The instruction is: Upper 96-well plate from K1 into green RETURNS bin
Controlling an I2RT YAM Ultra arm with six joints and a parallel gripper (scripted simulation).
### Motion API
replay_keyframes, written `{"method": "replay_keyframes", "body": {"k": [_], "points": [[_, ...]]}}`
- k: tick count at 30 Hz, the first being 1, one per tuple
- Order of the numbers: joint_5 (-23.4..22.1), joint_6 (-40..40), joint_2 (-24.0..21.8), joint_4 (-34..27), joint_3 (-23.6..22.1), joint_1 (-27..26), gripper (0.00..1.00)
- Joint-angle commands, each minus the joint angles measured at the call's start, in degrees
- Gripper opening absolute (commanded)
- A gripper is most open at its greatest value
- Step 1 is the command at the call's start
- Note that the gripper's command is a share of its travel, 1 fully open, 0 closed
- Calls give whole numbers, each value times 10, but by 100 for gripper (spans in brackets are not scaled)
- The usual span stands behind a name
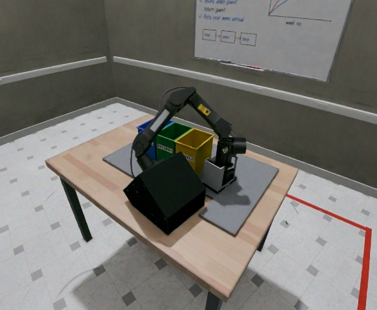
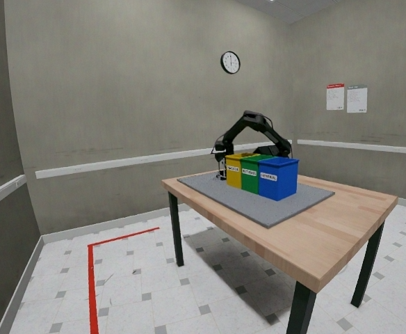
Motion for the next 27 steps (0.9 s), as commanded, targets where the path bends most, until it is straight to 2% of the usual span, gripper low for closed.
{"method": "replay_keyframes", "body": {"k": [1,20,21,27], "points": [[-5,1,-6,1,4,-8,0],[-5,1,-6,1,4,-8,0],[-9,-2,-17,-8,16,-15,0],[7,-14,-25,-28,22,-25,0]]}}
